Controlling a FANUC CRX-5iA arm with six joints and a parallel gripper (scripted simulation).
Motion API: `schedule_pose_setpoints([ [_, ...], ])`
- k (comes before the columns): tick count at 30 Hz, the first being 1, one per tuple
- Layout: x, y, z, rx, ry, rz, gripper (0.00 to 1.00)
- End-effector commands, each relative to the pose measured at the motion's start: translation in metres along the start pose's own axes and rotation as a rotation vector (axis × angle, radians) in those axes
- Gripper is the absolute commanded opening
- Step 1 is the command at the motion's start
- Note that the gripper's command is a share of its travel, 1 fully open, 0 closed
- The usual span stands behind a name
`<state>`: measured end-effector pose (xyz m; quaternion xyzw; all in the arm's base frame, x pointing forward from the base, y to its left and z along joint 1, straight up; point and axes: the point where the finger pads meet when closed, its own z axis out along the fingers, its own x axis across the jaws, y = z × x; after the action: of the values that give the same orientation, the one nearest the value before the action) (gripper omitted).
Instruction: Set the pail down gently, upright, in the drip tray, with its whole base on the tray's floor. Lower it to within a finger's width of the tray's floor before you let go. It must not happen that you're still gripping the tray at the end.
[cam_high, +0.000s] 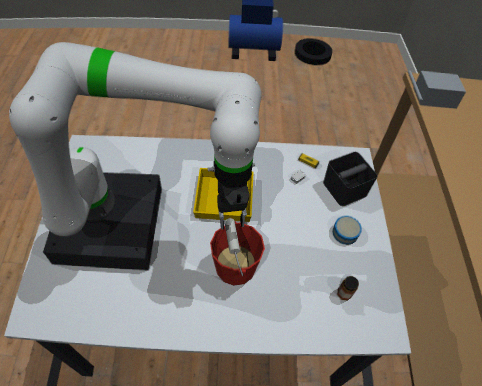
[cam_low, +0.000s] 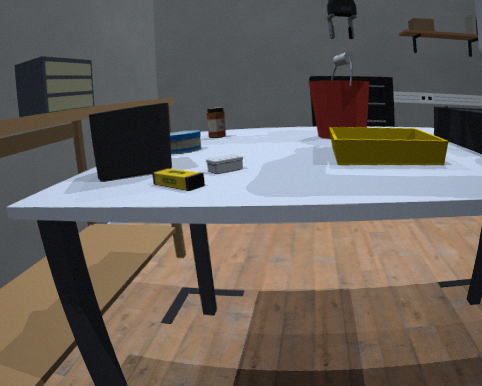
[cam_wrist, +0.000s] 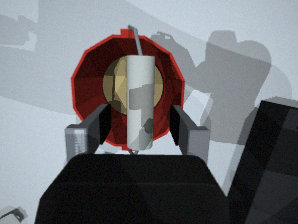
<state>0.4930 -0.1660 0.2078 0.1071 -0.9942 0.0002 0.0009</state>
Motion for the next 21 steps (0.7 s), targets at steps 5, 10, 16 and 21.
schedule_pose_setpoints([
  [5,0.000,0.000,-0.001,0.001,-0.001,0.000,1.00],
  [10,0.000,0.000,0.001,0.001,-0.001,0.000,1.00],
  [16,0.000,0.000,0.004,0.001,-0.002,0.000,1.00],
  [21,0.000,0.000,0.010,0.001,-0.002,0.000,1.00],
])
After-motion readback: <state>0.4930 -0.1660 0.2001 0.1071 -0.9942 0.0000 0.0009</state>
